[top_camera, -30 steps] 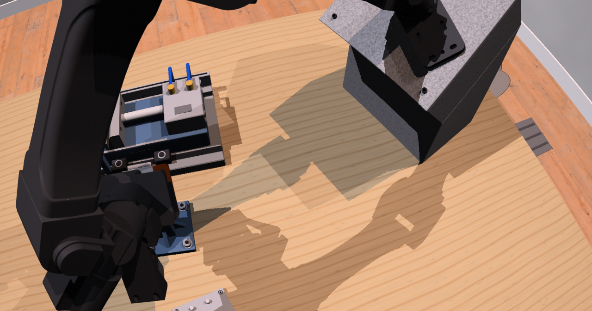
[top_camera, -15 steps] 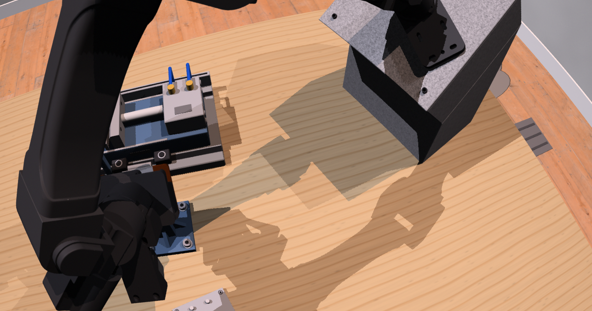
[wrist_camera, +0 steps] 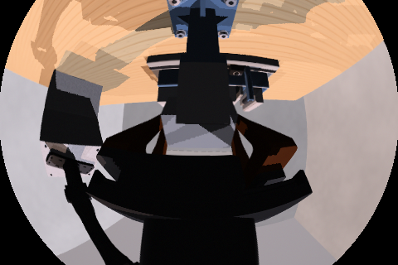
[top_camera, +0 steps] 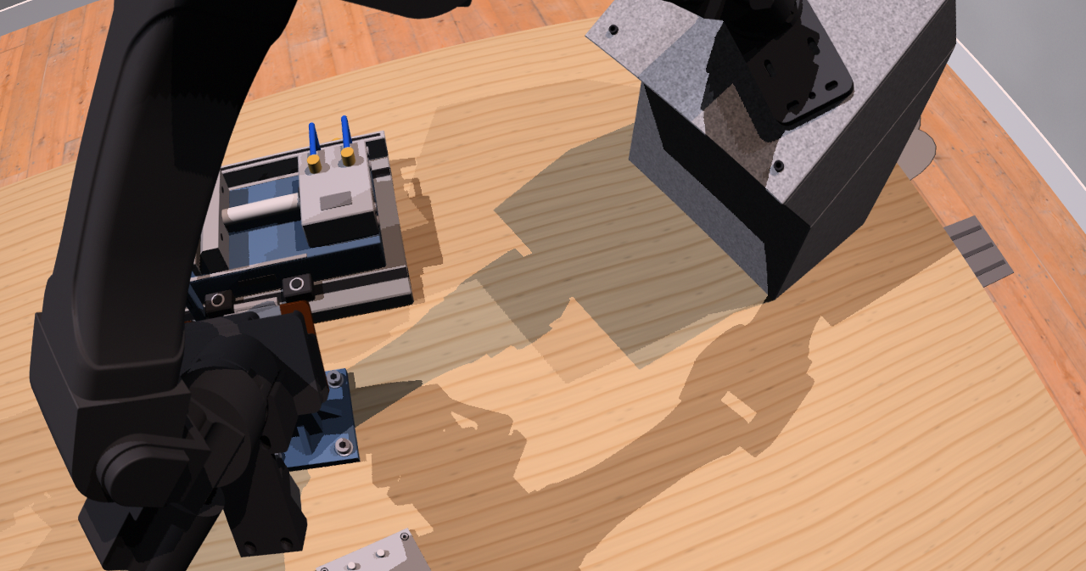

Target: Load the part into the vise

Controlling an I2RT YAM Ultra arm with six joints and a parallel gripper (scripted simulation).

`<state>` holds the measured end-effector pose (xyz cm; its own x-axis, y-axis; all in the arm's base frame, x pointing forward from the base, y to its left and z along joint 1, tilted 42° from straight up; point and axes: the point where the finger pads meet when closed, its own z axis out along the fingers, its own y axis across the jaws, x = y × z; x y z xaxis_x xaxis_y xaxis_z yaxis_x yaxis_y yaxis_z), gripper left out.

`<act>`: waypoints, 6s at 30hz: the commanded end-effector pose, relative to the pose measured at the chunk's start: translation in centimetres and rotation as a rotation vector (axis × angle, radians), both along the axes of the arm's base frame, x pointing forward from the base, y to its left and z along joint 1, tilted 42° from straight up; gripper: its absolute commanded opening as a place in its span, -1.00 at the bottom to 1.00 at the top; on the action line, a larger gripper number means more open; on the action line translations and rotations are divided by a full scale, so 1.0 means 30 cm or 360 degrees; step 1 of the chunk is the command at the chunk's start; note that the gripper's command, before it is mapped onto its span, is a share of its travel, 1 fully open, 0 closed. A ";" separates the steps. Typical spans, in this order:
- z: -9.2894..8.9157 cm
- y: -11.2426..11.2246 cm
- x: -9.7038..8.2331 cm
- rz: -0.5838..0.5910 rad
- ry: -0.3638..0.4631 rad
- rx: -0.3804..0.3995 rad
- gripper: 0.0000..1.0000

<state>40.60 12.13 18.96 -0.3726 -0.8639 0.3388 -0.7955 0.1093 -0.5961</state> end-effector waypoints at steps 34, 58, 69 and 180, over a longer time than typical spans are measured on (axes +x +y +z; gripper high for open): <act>0.069 -0.005 -0.052 0.0011 -0.0036 0.0003 -1.00; 0.102 -0.015 -0.078 0.0012 -0.0040 0.0006 -1.00; 0.114 -0.020 -0.082 0.0009 -0.0044 0.0009 -1.00; 0.086 -0.015 -0.063 0.0283 -0.0095 0.0387 -1.00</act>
<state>38.81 11.86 20.22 -0.2450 -0.9591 0.1417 -0.7971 0.1161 -0.5925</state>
